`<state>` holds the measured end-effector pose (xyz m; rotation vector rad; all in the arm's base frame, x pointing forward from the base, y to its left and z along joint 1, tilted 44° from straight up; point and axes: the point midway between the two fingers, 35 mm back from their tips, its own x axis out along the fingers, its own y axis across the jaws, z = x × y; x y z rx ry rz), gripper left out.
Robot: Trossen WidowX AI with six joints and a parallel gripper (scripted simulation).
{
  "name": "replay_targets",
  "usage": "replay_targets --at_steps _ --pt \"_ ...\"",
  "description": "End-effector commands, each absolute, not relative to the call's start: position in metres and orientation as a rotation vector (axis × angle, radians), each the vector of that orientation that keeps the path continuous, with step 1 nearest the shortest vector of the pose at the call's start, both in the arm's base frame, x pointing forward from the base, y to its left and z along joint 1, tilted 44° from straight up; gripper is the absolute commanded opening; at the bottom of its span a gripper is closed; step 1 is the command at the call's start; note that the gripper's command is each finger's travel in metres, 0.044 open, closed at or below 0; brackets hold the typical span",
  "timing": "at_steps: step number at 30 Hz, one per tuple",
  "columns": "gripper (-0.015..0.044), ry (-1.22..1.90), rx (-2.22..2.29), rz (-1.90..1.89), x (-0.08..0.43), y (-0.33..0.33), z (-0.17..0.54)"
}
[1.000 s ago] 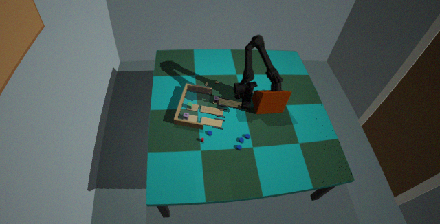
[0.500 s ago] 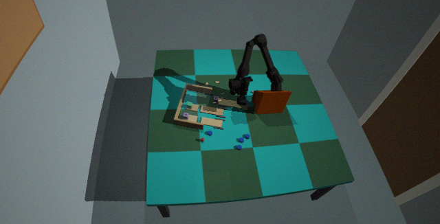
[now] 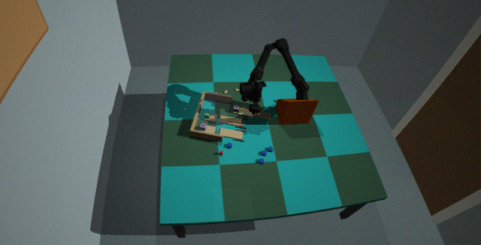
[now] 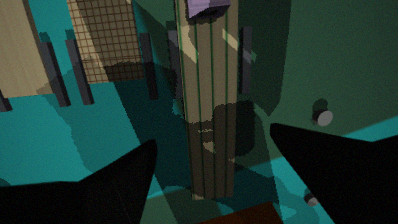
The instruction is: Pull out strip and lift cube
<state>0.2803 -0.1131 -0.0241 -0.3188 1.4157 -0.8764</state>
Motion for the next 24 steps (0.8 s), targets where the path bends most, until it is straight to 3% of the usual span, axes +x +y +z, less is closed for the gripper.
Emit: replay_targets --at_steps 1,24 --pt "0.0440 1.417 -0.326 -0.878 0.294 -0.117 -0.020" --pt "0.0440 1.411 -0.325 -0.879 0.378 -0.143 0.010"
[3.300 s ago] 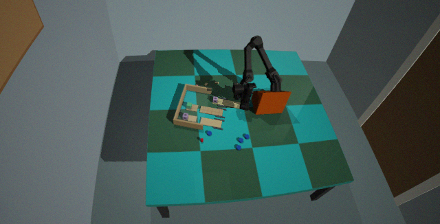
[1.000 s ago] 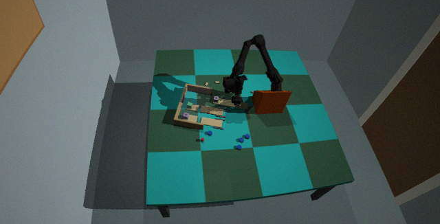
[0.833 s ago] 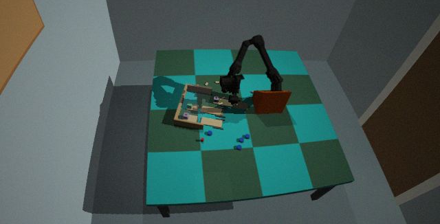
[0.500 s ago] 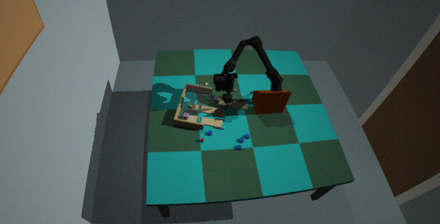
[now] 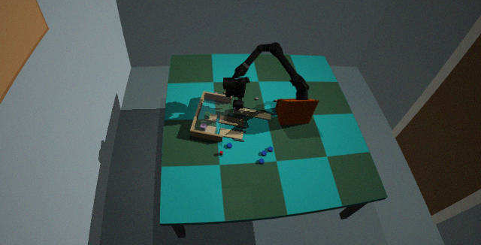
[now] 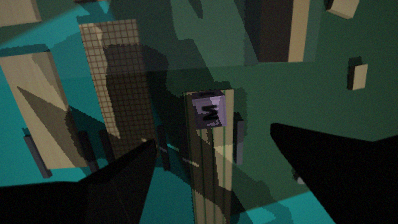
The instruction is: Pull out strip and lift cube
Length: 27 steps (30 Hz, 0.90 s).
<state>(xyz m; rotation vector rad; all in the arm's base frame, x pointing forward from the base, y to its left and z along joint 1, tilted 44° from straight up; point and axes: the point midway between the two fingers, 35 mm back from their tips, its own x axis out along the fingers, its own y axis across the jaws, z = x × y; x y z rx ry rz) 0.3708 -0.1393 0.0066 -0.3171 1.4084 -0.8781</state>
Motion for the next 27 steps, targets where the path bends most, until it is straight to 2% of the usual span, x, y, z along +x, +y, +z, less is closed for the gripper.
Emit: replay_targets --at_steps 1,7,27 --pt "0.0414 1.411 -0.325 -0.879 0.378 -0.143 0.010" --pt "0.0256 1.411 -0.325 -0.879 0.378 -0.149 0.004" --pt "0.0250 1.411 -0.326 -0.880 0.376 -0.172 -0.020"
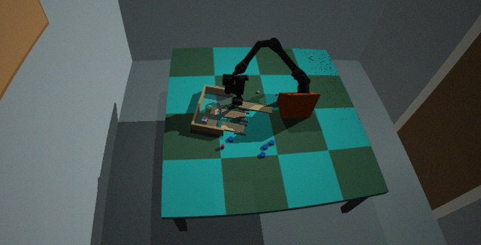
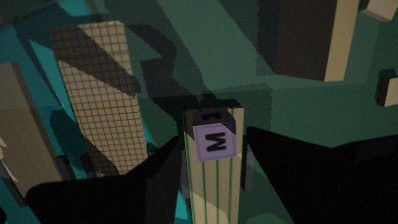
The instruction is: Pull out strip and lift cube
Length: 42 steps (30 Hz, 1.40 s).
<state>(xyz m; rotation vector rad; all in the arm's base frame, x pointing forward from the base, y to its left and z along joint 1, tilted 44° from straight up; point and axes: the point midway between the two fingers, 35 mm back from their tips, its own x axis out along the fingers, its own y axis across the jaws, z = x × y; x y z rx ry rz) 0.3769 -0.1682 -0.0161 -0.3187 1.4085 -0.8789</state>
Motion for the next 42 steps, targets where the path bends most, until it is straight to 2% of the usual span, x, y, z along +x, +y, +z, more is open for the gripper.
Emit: replay_targets --at_steps 1,11,15,21,25,42 --pt "0.0250 1.411 -0.326 -0.880 0.376 -0.173 -0.021" --pt "0.0250 1.411 -0.327 -0.881 0.374 -0.181 -0.029" --pt "0.0145 1.410 -0.320 -0.881 0.374 -0.180 -0.028" --pt "0.0105 1.410 -0.320 -0.881 0.374 -0.180 -0.028" --pt "0.0000 1.411 -0.320 -0.881 0.372 -0.178 -0.027" --pt "0.0000 1.415 -0.326 -0.879 0.320 -0.134 -0.007"
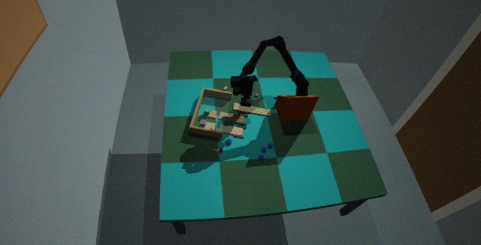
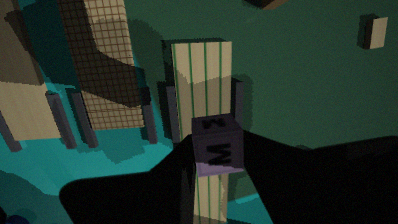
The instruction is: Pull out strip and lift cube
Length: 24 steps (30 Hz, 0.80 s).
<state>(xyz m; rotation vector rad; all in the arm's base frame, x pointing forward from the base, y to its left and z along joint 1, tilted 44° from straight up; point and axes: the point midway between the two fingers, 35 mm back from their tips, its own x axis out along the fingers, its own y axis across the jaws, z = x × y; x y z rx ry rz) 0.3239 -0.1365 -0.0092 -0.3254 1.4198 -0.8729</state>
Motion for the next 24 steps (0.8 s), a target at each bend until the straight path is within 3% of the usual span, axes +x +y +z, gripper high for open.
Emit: replay_targets --at_steps 1,11,24 --pt "0.0000 1.415 -0.326 -0.879 0.318 -0.133 -0.007" --pt "0.0000 1.417 -0.327 -0.878 0.285 -0.125 -0.012" --pt "0.0000 1.417 -0.326 -0.877 0.288 -0.100 0.014"
